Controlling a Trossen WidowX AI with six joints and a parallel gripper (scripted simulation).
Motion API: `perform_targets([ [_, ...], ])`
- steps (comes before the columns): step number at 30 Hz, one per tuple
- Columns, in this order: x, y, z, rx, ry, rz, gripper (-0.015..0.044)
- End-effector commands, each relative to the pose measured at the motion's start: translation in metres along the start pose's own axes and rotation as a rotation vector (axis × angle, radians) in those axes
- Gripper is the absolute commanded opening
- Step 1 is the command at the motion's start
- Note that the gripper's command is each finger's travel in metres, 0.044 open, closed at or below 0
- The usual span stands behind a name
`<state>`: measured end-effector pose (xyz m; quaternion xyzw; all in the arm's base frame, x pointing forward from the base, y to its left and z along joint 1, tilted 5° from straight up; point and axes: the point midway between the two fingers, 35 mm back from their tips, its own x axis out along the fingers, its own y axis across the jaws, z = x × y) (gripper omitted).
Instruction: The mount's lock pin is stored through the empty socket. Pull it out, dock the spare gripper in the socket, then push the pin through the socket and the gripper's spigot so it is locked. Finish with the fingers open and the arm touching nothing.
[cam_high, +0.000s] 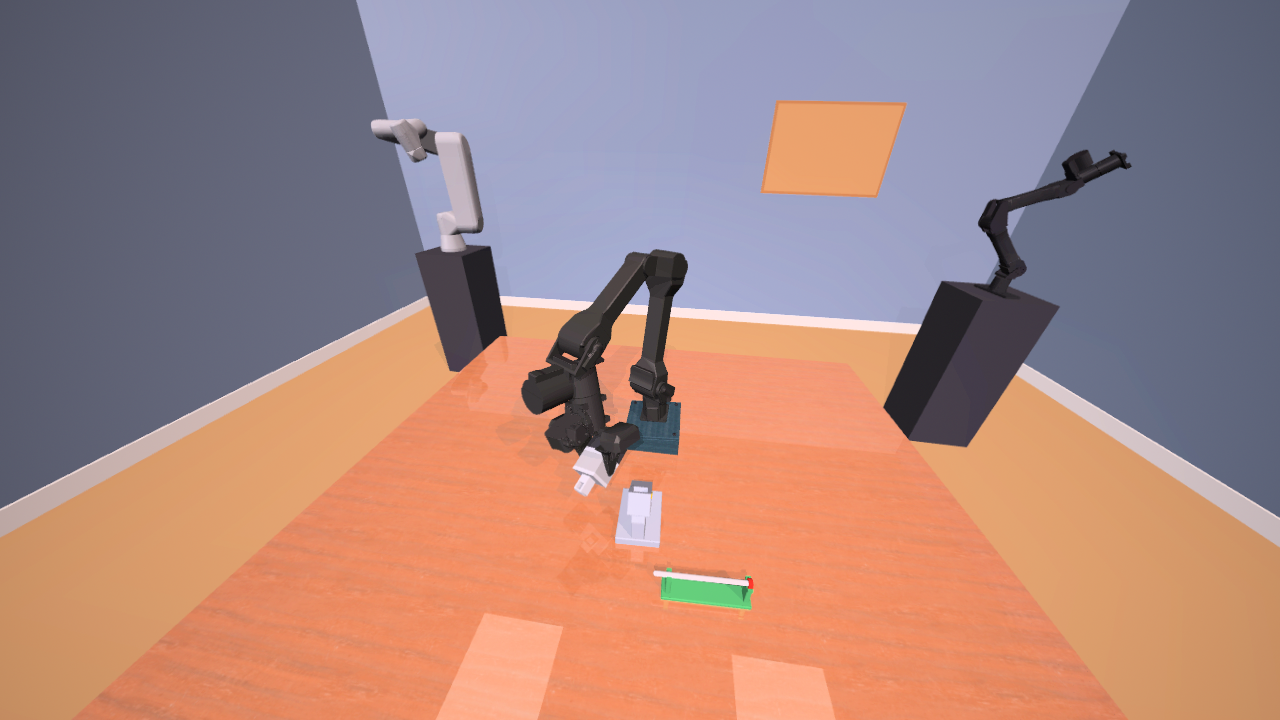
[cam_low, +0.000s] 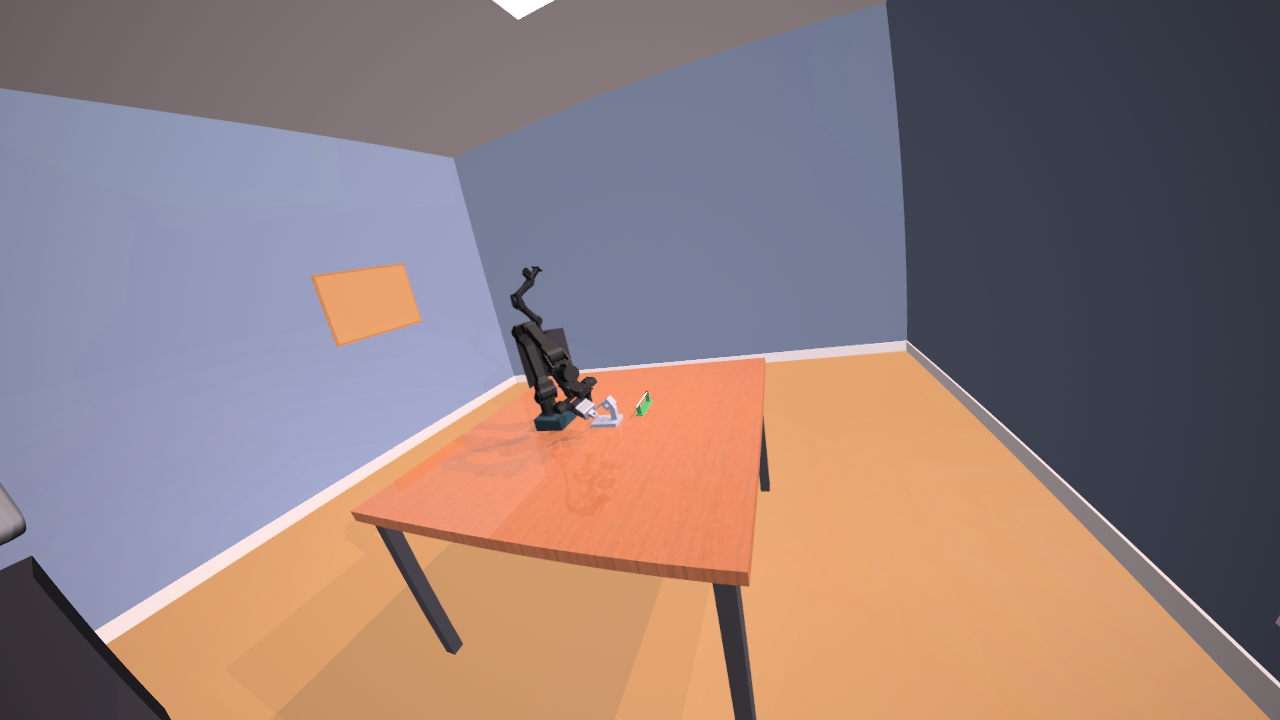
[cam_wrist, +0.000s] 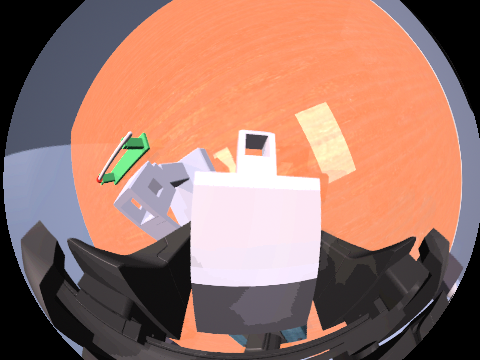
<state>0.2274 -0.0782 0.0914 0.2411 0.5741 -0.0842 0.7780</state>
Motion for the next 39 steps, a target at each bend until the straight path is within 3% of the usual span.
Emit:
perform_targets([
  [1, -0.003, 0.007, -0.003, 0.039, 0.039, 0.057, 0.0],
  [39, -0.048, 0.07, -0.042, 0.662, 0.581, 0.583, 0.0],
])
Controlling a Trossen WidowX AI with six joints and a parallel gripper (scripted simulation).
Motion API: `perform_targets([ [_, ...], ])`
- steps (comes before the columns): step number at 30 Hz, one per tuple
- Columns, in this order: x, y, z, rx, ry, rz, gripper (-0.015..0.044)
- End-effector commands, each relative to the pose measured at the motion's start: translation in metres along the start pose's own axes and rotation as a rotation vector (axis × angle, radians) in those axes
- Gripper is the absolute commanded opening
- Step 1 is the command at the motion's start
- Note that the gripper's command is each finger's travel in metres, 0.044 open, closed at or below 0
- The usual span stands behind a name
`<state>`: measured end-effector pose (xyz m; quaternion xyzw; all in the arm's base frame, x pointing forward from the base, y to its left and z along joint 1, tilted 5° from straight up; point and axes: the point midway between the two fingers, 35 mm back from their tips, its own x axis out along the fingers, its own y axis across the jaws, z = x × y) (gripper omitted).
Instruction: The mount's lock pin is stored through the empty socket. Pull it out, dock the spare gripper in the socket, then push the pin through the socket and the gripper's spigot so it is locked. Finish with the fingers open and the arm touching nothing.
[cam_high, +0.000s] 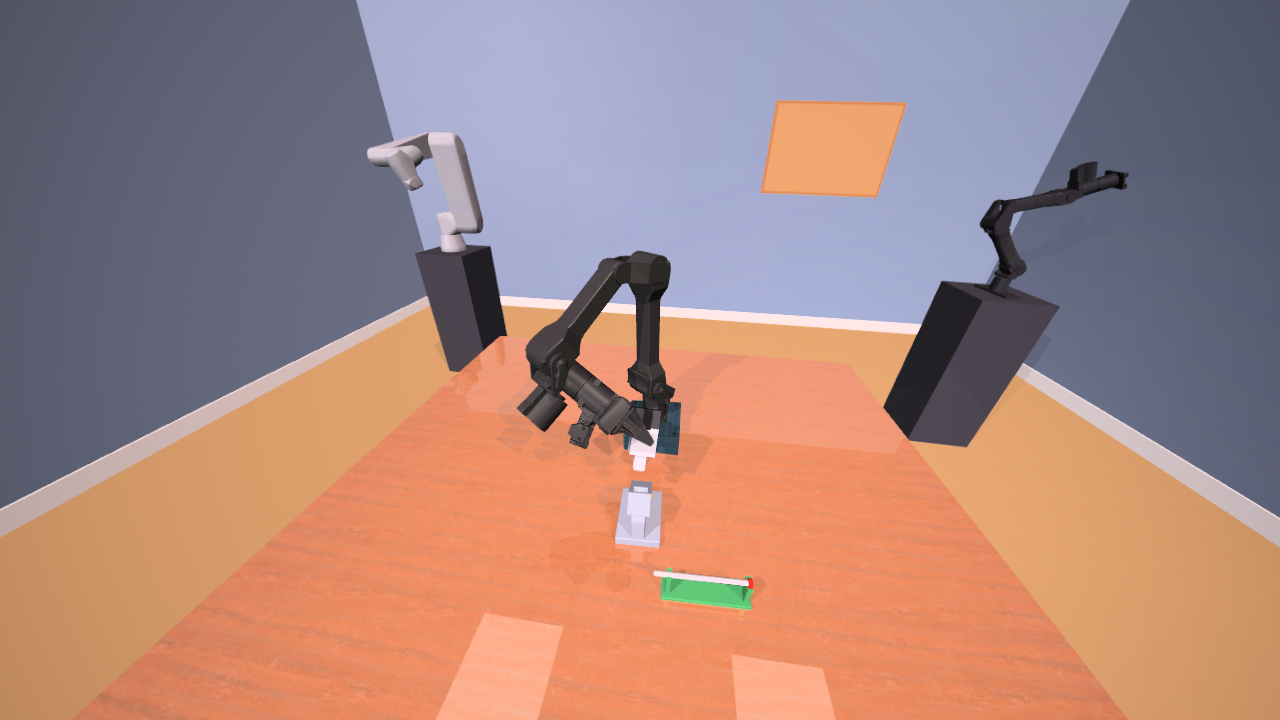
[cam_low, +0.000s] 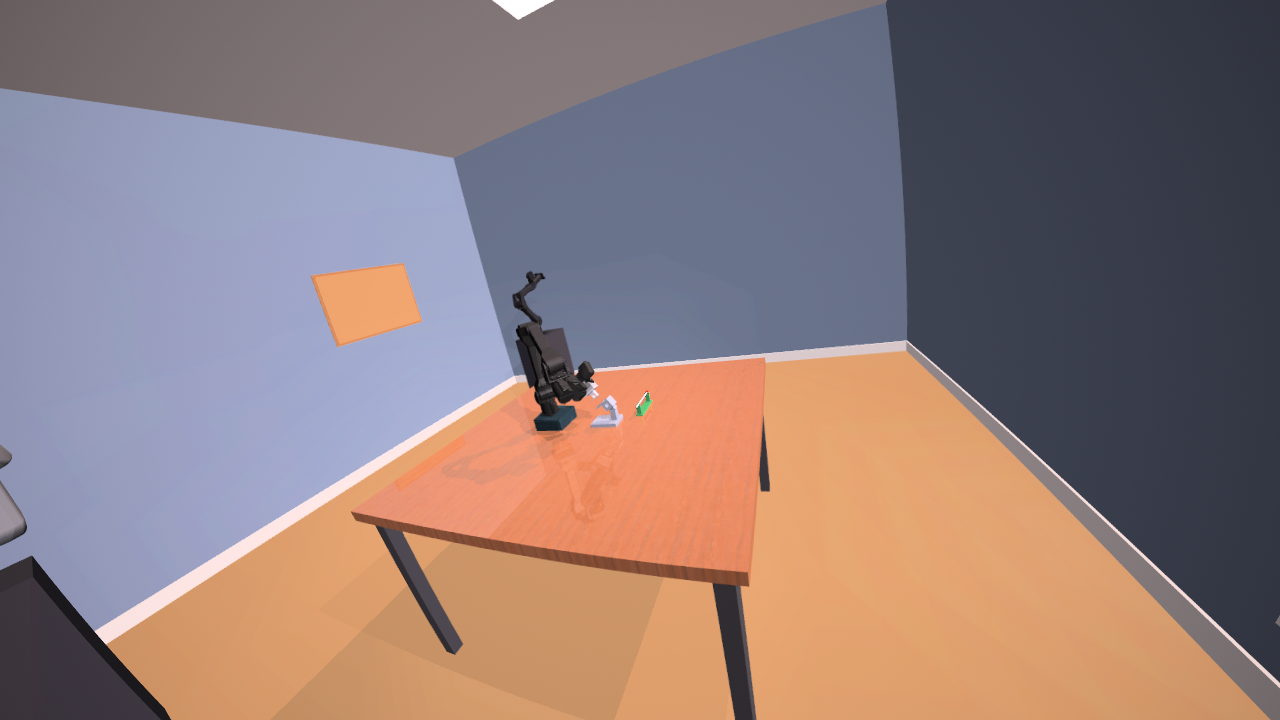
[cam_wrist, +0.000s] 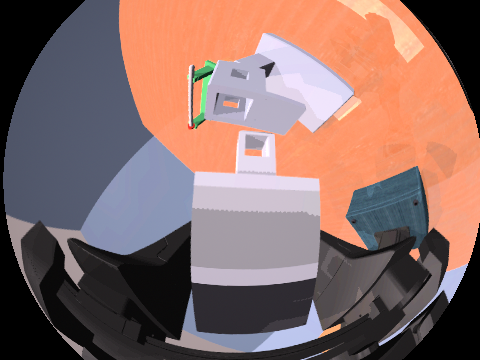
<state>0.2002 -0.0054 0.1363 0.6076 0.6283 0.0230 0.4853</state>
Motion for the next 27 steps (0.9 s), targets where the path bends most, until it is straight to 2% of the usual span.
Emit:
perform_targets([
  [1, -0.005, 0.012, -0.005, 0.071, 0.039, 0.072, 0.0],
  [27, 0.01, 0.018, 0.015, 0.121, 0.079, 0.106, 0.0],
])
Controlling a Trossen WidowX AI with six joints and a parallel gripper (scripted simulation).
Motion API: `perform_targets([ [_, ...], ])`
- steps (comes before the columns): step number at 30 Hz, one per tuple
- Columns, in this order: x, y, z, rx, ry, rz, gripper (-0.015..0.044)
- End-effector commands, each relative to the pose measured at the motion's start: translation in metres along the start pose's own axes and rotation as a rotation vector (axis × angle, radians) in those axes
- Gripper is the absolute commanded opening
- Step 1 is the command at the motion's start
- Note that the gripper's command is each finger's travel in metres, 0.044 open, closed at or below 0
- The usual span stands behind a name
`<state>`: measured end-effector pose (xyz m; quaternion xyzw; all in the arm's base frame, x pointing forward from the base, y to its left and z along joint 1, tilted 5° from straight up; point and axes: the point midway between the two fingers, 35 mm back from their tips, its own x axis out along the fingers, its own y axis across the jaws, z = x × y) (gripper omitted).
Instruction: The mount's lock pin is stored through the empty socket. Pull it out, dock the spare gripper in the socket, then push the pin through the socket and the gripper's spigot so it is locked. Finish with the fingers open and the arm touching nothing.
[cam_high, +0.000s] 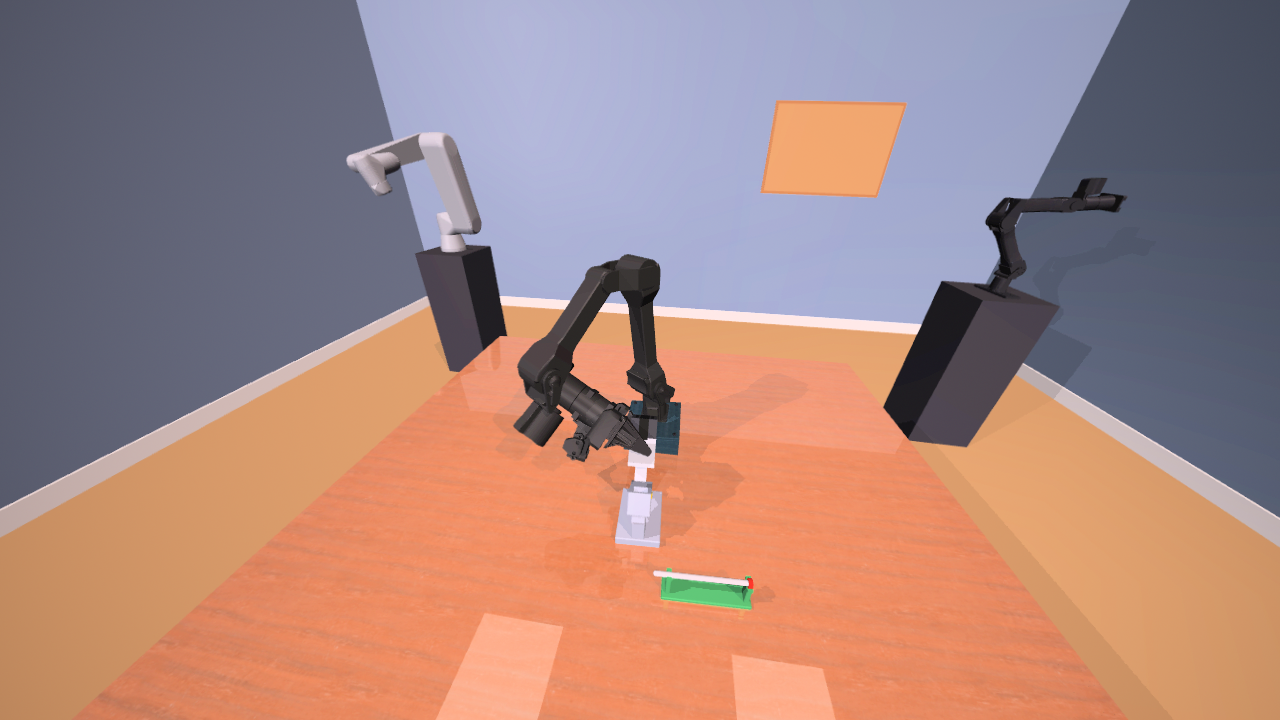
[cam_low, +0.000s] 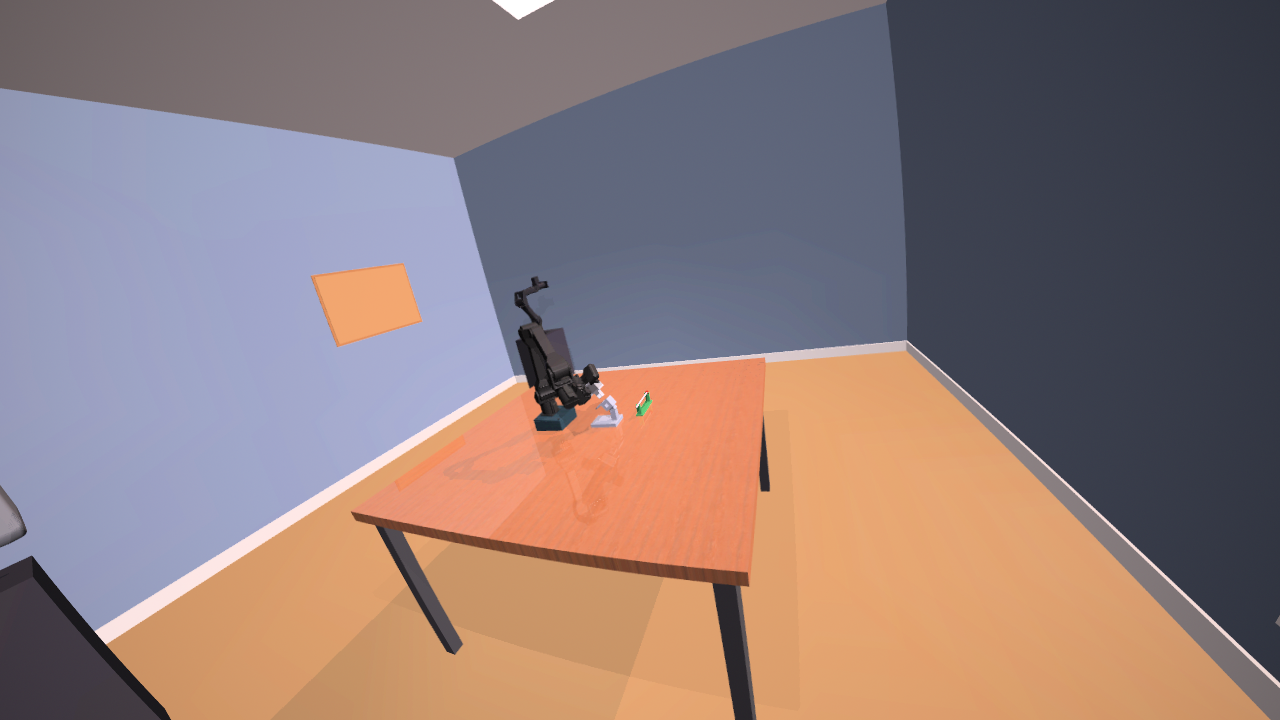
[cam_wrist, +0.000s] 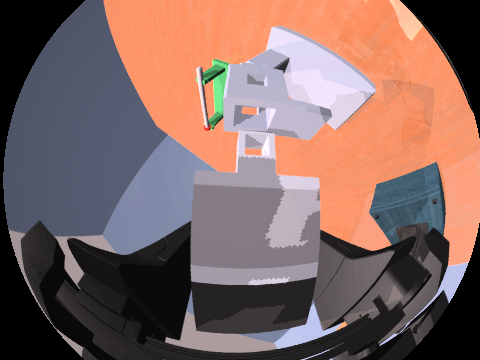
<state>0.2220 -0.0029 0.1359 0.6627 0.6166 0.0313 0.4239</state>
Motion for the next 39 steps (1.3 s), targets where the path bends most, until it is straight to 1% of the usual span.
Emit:
perform_targets([
  [1, 0.004, 0.001, 0.003, 0.003, 0.006, 0.012, 0.0],
  [32, 0.026, 0.002, 0.041, 0.001, 0.005, 0.013, 0.0],
  [39, 0.025, -0.001, 0.039, 0.007, 0.004, 0.003, 0.0],
])
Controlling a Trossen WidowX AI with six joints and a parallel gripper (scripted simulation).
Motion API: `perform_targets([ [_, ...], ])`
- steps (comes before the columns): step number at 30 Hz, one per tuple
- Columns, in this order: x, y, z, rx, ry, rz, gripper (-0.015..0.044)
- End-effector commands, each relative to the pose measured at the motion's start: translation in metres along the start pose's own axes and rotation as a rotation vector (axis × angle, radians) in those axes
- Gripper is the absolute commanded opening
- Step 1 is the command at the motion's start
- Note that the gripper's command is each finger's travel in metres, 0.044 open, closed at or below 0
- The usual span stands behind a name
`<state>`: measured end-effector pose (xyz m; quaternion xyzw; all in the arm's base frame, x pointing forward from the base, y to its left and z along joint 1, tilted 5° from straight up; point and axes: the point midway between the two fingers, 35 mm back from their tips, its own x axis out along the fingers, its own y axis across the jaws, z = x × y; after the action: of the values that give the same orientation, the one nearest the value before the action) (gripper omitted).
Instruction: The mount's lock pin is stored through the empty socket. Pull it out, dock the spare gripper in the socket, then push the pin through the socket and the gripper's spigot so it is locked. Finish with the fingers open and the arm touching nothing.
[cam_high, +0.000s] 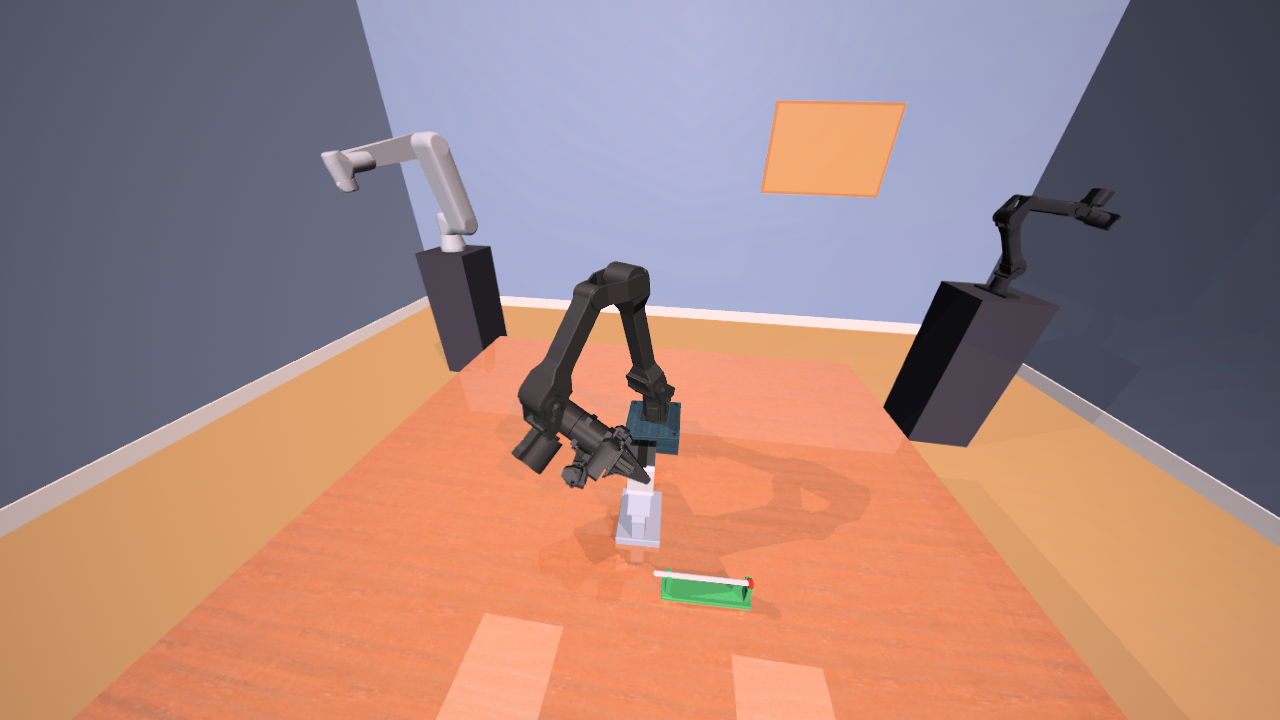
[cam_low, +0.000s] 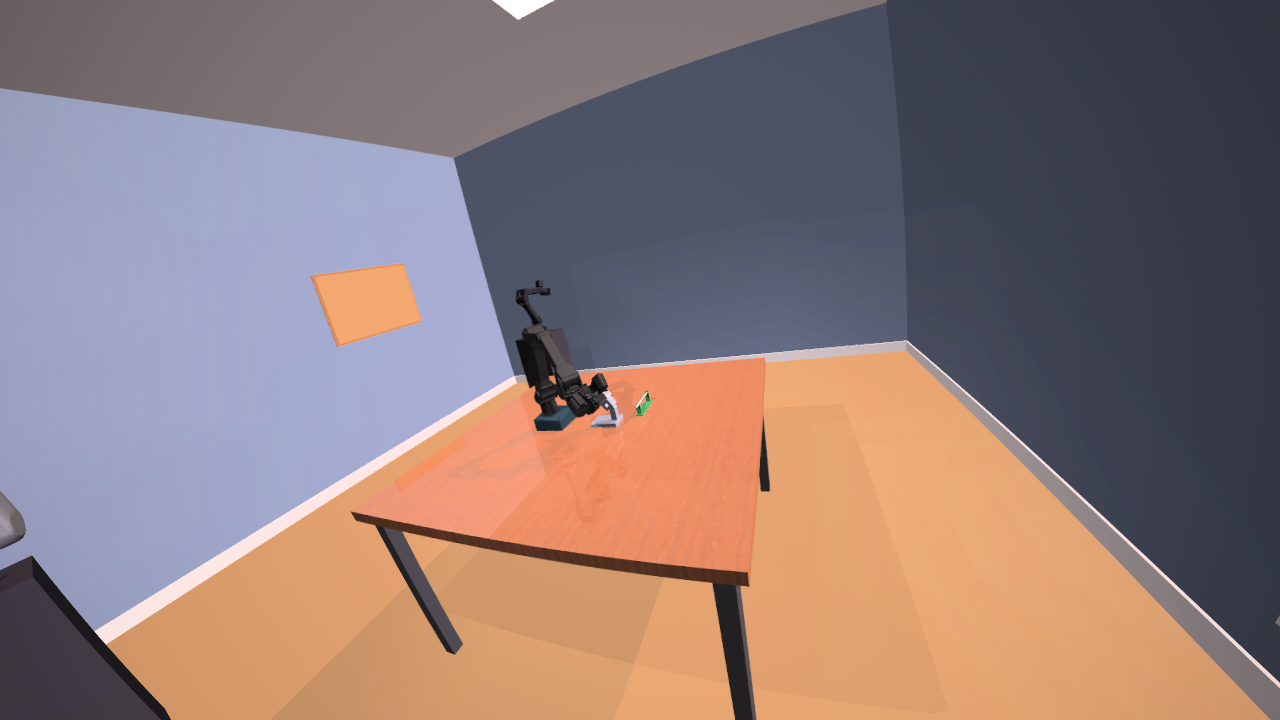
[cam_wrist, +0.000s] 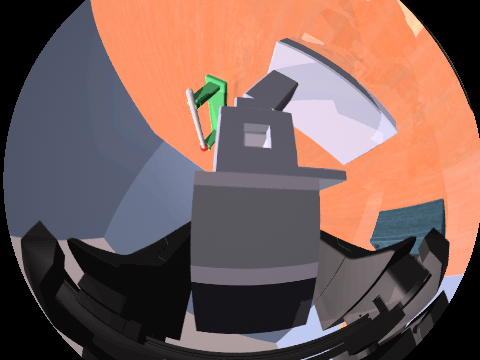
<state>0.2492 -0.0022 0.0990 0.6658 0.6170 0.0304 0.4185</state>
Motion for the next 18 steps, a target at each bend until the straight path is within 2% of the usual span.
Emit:
perform_targets([
  [1, -0.0001, 0.0001, -0.0001, -0.004, -0.001, 0.0, 0.0],
  [6, -0.0001, 0.0001, -0.0001, -0.004, -0.001, 0.0, 0.0],
  [18, -0.0001, 0.0001, -0.0001, -0.004, -0.001, 0.0, 0.0315],
])
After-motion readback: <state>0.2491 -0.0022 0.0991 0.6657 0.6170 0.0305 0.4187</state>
